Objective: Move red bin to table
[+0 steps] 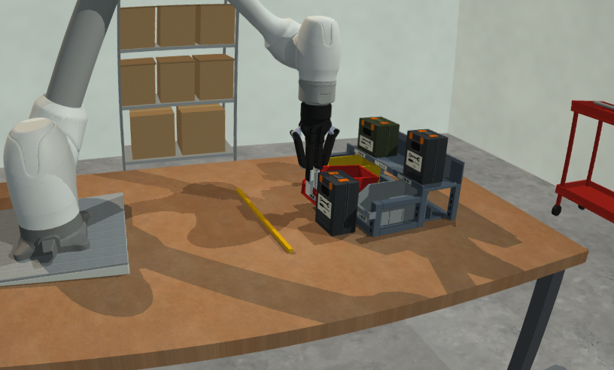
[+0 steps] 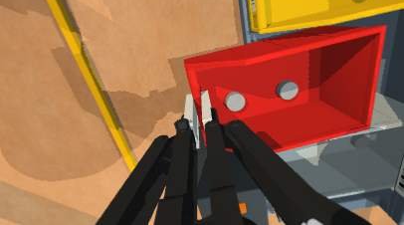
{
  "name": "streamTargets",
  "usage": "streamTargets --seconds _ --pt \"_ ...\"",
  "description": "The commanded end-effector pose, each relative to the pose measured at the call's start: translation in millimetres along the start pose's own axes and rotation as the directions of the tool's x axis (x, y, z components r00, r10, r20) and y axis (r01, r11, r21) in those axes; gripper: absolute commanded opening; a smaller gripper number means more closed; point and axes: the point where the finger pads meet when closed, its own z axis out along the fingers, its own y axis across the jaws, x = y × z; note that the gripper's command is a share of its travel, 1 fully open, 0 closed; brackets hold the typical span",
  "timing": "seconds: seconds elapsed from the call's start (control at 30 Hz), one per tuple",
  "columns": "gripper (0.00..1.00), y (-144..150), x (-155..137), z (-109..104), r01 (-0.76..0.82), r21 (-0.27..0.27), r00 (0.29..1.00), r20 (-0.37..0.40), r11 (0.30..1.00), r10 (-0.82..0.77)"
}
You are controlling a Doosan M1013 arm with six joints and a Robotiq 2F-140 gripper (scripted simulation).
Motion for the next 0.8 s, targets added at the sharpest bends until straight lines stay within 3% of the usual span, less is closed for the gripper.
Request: streamTargets --seconds 0.0,0.23,0.4,0.77 --pt "0.00 -3 0 -1 0.000 -0.001 1.000 0.000 1.000 0.000" --pt "0.00 -3 0 -1 0.000 -0.001 1.000 0.000 1.000 0.000" --pt "0.00 -33 0 -1 0.000 -0.001 1.000 0.000 1.000 0.000" --pt "0.00 -33 0 -1 0.000 -0.001 1.000 0.000 1.000 0.000"
